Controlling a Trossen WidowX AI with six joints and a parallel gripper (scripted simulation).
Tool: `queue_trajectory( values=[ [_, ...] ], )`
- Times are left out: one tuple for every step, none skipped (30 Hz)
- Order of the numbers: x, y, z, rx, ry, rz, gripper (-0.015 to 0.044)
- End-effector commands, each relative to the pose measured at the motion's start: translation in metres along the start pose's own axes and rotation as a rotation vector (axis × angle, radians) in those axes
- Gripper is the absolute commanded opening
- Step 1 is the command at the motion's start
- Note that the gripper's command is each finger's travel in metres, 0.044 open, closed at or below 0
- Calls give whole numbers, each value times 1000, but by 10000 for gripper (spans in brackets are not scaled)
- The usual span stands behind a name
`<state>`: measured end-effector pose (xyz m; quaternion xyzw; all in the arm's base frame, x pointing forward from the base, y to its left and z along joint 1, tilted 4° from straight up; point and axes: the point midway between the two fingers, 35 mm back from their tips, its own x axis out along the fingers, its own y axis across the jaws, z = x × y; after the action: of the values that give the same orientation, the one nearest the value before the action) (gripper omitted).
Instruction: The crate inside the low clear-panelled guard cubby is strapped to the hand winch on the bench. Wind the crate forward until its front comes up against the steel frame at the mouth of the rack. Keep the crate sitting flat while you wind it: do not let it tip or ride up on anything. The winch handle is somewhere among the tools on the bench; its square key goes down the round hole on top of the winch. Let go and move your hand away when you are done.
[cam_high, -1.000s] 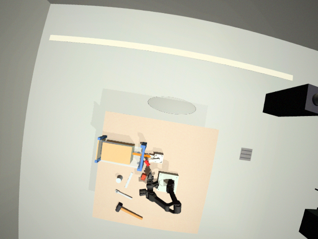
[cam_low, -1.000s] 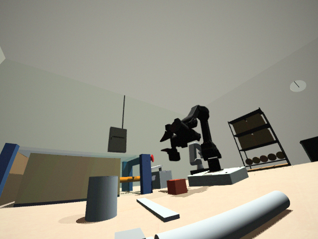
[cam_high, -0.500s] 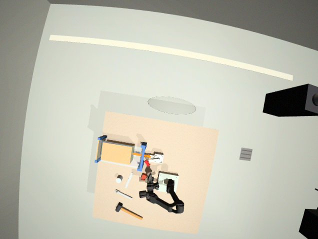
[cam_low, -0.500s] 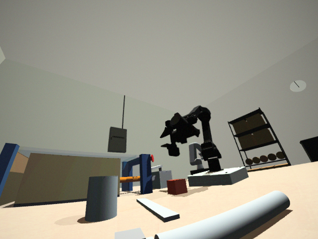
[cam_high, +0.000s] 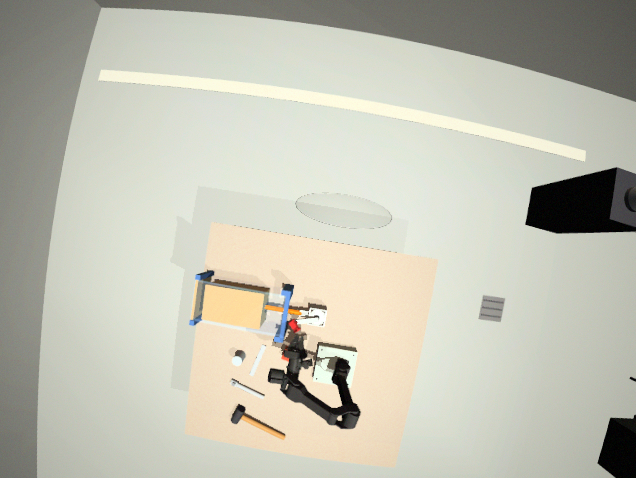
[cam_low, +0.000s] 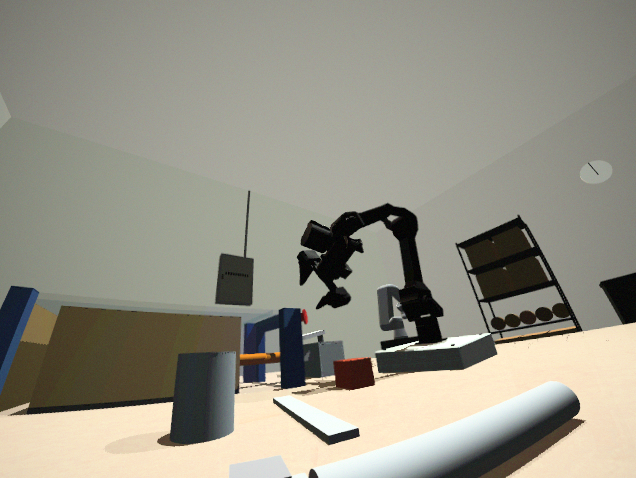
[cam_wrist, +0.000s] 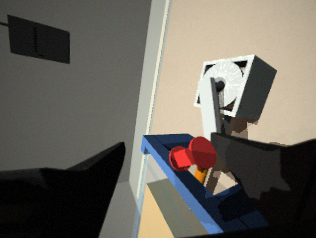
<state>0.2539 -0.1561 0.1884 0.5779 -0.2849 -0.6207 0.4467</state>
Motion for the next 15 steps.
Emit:
queue_trajectory(
  values=[
    [20,7,2,-89,-9,-241,440],
    [25,9,3,-107,-4,-309,440],
    [29,11,5,-121,5,-377,440],
    [32,14,7,-133,18,-444,440],
    [36,16,9,-141,33,-510,440],
    [38,19,11,-146,52,-575,440],
    [40,21,14,-147,75,-639,440],
    [42,24,17,-144,100,-700,440],
    [43,28,20,-139,130,-760,440],
    [44,32,23,-129,162,-816,440],
    [45,36,26,-116,197,-871,440],
    [45,40,29,-100,236,-921,440],
    [45,45,32,-80,277,-969,440],
    [45,50,35,-62,313,-1004,440],
    [45,53,36,-49,335,-1025,440]
  ],
)
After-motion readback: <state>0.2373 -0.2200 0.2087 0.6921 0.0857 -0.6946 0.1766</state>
